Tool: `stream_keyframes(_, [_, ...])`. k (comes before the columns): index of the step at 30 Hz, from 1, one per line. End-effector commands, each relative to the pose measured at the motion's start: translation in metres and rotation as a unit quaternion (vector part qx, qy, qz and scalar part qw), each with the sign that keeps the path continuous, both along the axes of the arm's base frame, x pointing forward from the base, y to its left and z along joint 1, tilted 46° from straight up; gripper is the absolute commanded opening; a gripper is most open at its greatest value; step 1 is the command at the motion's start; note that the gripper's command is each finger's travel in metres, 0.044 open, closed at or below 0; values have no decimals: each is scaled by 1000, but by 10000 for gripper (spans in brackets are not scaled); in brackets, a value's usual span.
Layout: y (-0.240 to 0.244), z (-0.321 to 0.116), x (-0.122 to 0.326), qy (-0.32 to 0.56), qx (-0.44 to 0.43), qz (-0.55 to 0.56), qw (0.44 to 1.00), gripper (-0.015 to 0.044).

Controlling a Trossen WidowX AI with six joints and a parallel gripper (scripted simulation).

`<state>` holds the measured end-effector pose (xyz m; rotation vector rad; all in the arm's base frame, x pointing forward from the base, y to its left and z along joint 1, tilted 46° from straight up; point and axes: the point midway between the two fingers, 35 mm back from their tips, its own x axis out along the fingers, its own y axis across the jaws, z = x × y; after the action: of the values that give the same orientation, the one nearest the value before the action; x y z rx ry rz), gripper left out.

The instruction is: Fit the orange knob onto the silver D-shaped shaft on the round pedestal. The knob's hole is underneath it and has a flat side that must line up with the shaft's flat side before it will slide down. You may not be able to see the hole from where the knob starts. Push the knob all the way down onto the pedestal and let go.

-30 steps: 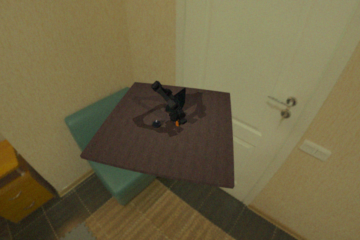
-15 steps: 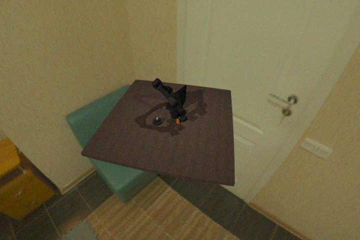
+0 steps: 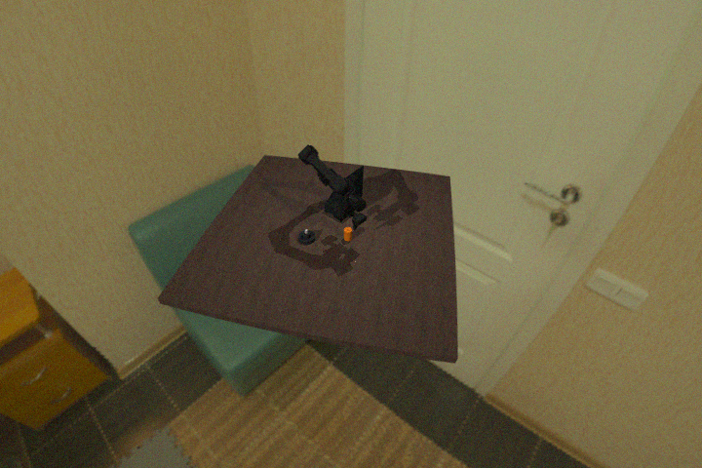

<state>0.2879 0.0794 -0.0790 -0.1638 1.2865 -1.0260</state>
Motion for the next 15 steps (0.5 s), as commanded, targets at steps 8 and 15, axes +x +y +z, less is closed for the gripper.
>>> stream_keyframes(8, [-8,-8,-2,1,0,-4,1000,440])
stream_keyframes(15, [-16,-17,-2,1,0,-4,1000,440])
